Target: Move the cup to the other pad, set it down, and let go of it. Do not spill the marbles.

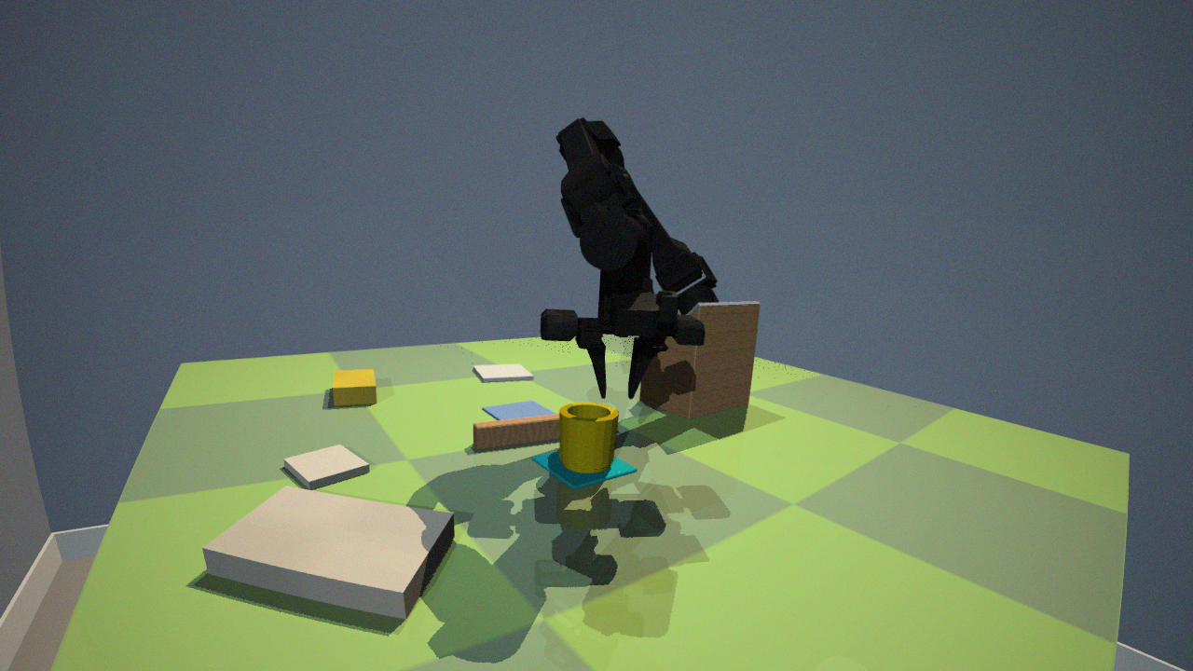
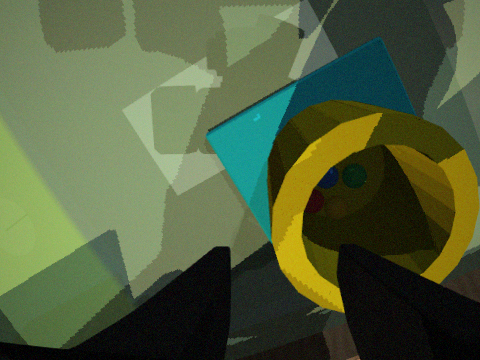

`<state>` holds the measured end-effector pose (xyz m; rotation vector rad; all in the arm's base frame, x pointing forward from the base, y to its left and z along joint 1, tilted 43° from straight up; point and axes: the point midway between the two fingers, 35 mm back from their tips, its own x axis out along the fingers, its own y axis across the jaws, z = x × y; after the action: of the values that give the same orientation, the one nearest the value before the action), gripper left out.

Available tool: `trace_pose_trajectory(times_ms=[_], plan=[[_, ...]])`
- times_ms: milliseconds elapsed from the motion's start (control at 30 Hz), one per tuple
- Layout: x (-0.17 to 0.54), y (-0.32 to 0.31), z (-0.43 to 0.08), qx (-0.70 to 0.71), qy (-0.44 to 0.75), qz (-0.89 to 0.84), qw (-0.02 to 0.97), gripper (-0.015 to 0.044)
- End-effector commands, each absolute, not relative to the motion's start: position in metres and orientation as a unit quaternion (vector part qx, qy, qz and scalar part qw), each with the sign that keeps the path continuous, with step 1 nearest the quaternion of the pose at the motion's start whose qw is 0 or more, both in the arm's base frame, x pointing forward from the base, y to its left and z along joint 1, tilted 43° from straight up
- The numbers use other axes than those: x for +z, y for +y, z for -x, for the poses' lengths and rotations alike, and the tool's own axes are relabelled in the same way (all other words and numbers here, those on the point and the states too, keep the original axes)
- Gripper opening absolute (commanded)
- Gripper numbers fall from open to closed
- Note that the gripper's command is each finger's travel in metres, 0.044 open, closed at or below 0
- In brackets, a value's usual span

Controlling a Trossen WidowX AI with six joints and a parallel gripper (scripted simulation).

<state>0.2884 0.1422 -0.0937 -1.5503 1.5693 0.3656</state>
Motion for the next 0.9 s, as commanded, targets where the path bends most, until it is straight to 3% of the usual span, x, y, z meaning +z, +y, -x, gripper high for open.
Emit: trace_pose_trajectory(times_ms=[0,333,867], plan=[[-0.094,0.142,-0.288,0.147,0.631,0.623,0.437,0.0173],[-0.09,0.146,-0.288,0.147,0.631,0.623,0.438,0.0435],[-0.051,0.184,-0.274,0.149,0.628,0.624,0.44,0.044]])
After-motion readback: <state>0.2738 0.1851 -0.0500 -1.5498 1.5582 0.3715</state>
